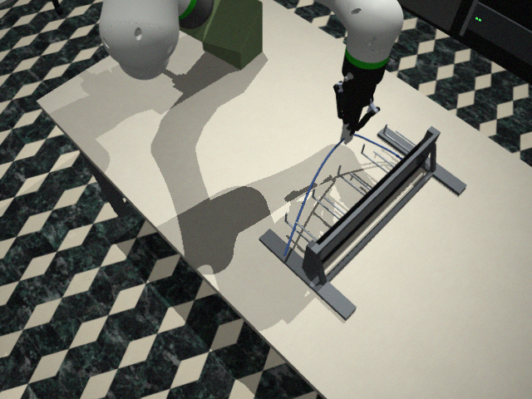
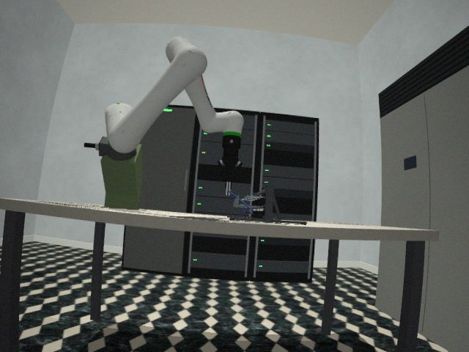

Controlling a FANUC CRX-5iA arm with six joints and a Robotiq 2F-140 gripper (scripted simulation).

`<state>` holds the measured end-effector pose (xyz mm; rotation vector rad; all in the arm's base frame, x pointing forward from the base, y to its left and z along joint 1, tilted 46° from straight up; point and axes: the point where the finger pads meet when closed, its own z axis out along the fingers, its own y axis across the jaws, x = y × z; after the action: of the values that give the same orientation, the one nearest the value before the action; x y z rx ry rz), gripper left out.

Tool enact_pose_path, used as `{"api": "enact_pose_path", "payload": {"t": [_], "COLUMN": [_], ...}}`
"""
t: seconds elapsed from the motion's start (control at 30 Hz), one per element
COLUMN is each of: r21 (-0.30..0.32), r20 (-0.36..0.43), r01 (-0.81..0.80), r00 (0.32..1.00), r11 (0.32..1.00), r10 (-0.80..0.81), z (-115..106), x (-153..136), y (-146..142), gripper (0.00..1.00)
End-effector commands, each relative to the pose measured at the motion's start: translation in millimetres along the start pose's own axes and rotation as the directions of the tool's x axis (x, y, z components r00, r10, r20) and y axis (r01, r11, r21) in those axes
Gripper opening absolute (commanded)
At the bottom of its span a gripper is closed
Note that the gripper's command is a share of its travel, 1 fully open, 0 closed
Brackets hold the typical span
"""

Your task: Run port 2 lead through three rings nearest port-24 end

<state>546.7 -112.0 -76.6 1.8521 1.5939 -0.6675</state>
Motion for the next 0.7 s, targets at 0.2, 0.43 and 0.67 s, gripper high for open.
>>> {"api": "enact_pose_path", "payload": {"t": [0.2,0.43,0.67], "r21": [0.004,0.004,0.004], "r20": [0.005,0.005,0.005], "r01": [-0.001,-0.001,0.004], "r00": [1.000,1.000,1.000], "r11": [1.000,1.000,1.000], "r10": [0.001,0.001,-0.004], "z": [-7,-7,-7], "x": [-2,-2,-9], "y": [-2,-1,60], "gripper": [0.00,0.00,0.00]}}
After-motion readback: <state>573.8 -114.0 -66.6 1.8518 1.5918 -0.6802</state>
